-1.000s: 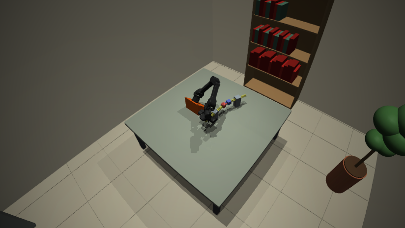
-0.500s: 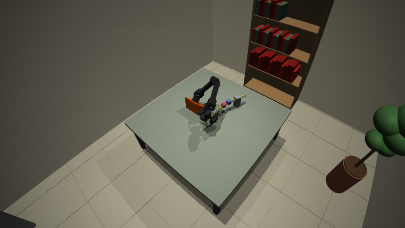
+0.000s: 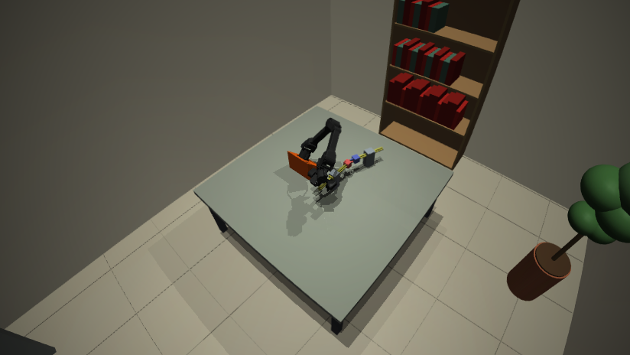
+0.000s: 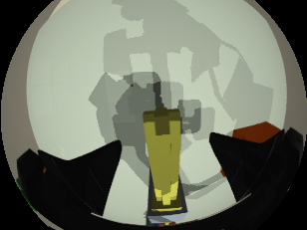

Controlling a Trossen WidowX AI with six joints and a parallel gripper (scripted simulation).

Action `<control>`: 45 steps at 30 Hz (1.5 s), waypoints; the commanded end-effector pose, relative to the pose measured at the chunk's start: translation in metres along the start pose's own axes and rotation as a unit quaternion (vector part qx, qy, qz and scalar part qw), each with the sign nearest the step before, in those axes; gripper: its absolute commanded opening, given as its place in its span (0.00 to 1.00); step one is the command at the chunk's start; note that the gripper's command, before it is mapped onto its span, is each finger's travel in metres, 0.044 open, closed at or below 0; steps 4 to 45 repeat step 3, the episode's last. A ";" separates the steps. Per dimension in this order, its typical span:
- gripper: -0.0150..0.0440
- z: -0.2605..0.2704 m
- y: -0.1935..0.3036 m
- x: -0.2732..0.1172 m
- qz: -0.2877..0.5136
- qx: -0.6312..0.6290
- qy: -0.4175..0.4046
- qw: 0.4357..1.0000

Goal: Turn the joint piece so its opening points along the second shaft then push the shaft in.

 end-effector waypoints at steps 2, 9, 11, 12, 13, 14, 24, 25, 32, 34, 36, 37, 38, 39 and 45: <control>1.00 0.002 0.000 -0.013 -0.008 -0.007 -0.005 1.000; 1.00 0.002 0.000 -0.015 -0.008 -0.007 -0.005 1.000; 1.00 0.002 0.000 -0.015 -0.008 -0.007 -0.005 1.000; 1.00 0.002 0.000 -0.015 -0.008 -0.007 -0.005 1.000; 1.00 0.002 0.000 -0.015 -0.008 -0.007 -0.005 1.000; 1.00 0.002 0.000 -0.015 -0.008 -0.007 -0.005 1.000; 1.00 0.002 0.000 -0.015 -0.008 -0.007 -0.005 1.000; 1.00 0.002 0.000 -0.015 -0.008 -0.007 -0.005 1.000; 1.00 0.002 0.000 -0.015 -0.008 -0.007 -0.005 1.000; 1.00 0.002 0.000 -0.015 -0.008 -0.007 -0.005 1.000; 1.00 0.002 0.000 -0.015 -0.008 -0.007 -0.005 1.000; 1.00 0.002 0.000 -0.015 -0.008 -0.007 -0.005 1.000; 1.00 0.002 0.000 -0.015 -0.008 -0.007 -0.005 1.000; 1.00 0.002 0.000 -0.015 -0.008 -0.007 -0.005 1.000; 1.00 0.002 0.000 -0.015 -0.008 -0.007 -0.005 1.000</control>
Point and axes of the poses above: the point midway between the two fingers, 35 mm back from their tips, its own x axis out along the fingers, its own z axis across the jaws, y = z × x, the point moved 4 cm from there along -x, back along the fingers, and after that the axes turned 4 degrees about -x, right-handed, at the moved point
